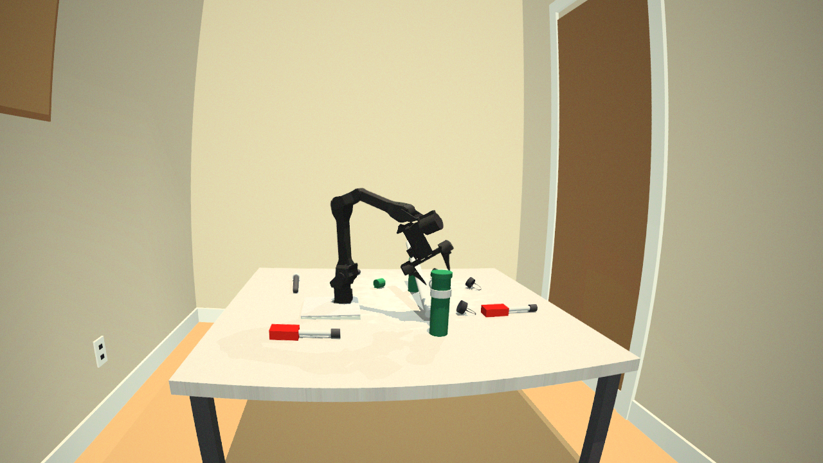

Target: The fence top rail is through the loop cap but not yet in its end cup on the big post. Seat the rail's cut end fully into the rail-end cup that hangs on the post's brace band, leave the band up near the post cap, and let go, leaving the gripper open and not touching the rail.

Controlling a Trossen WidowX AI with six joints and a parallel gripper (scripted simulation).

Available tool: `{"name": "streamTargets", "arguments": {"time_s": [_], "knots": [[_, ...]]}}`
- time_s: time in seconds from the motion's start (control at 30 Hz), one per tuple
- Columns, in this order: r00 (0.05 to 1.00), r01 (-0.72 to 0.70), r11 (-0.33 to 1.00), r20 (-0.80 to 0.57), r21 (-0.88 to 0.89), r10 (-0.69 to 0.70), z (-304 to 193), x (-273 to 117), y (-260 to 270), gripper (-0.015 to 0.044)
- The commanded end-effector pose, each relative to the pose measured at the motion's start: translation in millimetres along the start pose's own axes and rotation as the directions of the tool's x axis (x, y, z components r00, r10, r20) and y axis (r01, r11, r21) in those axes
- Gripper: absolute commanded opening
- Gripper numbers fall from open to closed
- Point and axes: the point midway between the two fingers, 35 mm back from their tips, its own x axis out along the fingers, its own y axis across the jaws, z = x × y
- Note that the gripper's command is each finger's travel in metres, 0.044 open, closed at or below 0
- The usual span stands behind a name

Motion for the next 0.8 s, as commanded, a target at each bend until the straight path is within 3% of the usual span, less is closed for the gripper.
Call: {"name": "streamTargets", "arguments": {"time_s": [0.0,0.2,0.4,0.63,0.77], "knots": [[1.0,-0.011,0.988,-0.005,0.153,0.012,12,-6,-4,0.044],[0.999,-0.007,0.807,-0.027,0.59,0.028,45,-27,-16,0.044],[0.998,0.03,0.459,-0.048,0.888,0.028,81,-53,-24,0.044],[0.997,0.072,-0.05,-0.071,0.996,0.011,118,-85,-26,0.044],[0.997,0.074,-0.101,-0.073,0.992,0.009,122,-88,-26,0.044]]}}
